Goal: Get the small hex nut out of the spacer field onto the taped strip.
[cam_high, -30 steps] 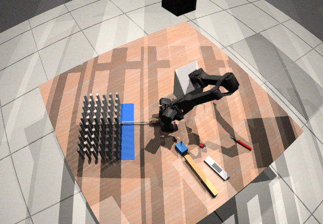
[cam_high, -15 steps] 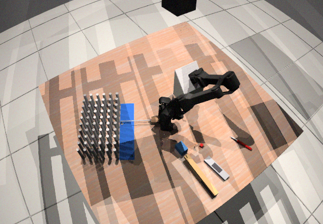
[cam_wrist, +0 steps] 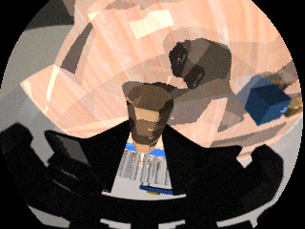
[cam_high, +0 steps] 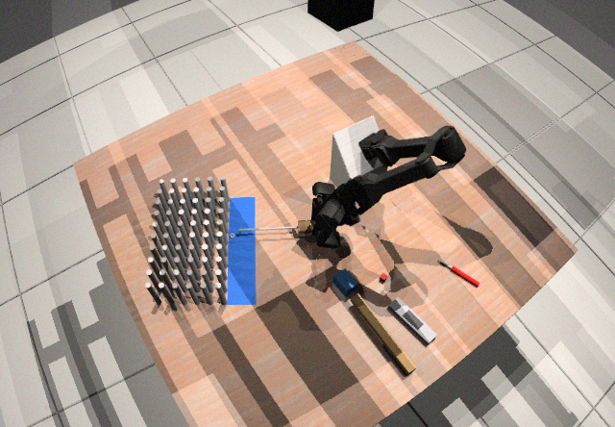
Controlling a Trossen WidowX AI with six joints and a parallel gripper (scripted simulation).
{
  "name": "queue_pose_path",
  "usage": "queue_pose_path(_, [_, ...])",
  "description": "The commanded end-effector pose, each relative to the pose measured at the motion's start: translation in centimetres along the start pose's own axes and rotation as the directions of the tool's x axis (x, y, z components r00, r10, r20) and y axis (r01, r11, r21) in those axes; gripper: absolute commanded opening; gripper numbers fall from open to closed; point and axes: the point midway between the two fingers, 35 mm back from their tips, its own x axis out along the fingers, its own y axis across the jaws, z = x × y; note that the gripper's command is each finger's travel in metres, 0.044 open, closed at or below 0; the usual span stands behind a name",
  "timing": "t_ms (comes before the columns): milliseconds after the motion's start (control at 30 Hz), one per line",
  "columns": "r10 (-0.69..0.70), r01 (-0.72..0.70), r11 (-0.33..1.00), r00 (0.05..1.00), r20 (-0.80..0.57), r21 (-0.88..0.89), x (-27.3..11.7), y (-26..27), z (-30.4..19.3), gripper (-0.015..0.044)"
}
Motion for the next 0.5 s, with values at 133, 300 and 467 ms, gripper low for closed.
queue_pose_path(133, [0.008,-0.008,1.000,1.000,-0.009,0.006,-1.2,0.4,0.6,0.0000])
queue_pose_path(300, [0.015,-0.015,1.000,1.000,-0.010,0.003,-2.7,0.4,-0.7,0.0000])
queue_pose_path(467, [0.020,-0.020,1.000,1.000,-0.010,0.000,-4.7,0.6,-2.1,0.0000])
